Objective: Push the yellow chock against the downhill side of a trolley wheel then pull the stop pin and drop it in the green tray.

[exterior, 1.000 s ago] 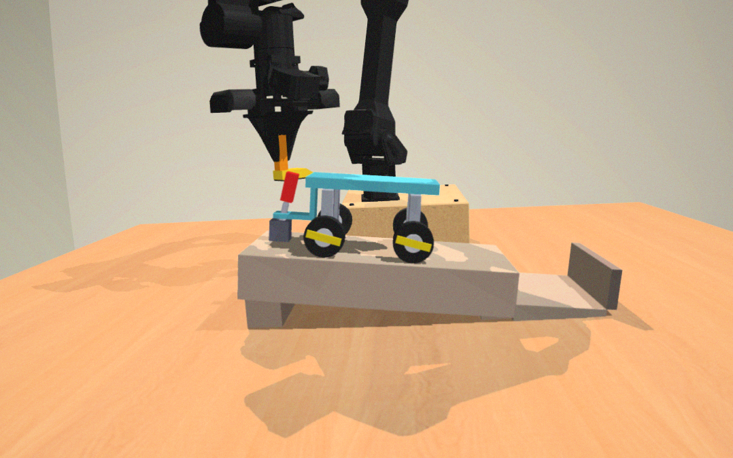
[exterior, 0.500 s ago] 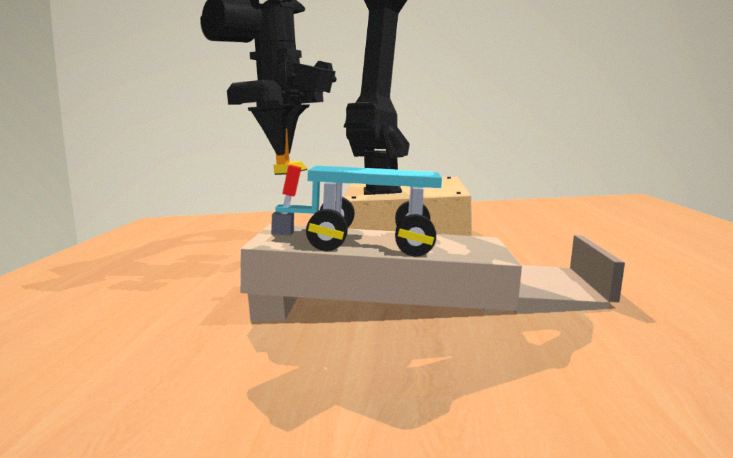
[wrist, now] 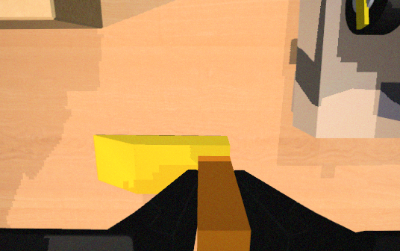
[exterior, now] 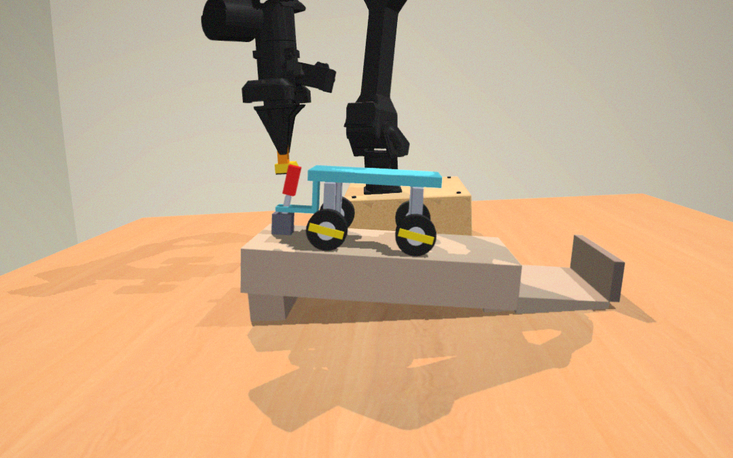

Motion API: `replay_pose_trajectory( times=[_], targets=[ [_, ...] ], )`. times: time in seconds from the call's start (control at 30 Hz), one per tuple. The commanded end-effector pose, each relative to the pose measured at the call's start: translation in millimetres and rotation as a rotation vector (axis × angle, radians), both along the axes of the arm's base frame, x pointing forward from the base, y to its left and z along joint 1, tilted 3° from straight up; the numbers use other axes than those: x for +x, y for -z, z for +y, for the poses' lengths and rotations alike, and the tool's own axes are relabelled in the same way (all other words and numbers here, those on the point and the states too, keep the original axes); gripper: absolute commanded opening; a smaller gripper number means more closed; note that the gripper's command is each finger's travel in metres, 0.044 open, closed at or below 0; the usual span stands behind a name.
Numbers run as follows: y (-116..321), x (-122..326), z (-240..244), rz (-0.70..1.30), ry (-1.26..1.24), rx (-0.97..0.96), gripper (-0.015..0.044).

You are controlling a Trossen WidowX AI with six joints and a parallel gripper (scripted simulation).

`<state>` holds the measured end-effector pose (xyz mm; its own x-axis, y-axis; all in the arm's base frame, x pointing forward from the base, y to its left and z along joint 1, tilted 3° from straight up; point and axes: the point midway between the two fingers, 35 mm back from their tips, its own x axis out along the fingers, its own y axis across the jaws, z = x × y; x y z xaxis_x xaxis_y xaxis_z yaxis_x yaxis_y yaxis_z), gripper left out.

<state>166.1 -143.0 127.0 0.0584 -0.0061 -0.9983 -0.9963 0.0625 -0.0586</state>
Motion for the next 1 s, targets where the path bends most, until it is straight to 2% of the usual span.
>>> replay_pose_trajectory(
  times=[0.0,0.97],
  targets=[
    [0.0,3.3,9.5,-0.004,-0.008,0.001,0.0],
    [3.6,35.8,99.6,-0.007,-0.008,0.009,0.0]
  ],
)
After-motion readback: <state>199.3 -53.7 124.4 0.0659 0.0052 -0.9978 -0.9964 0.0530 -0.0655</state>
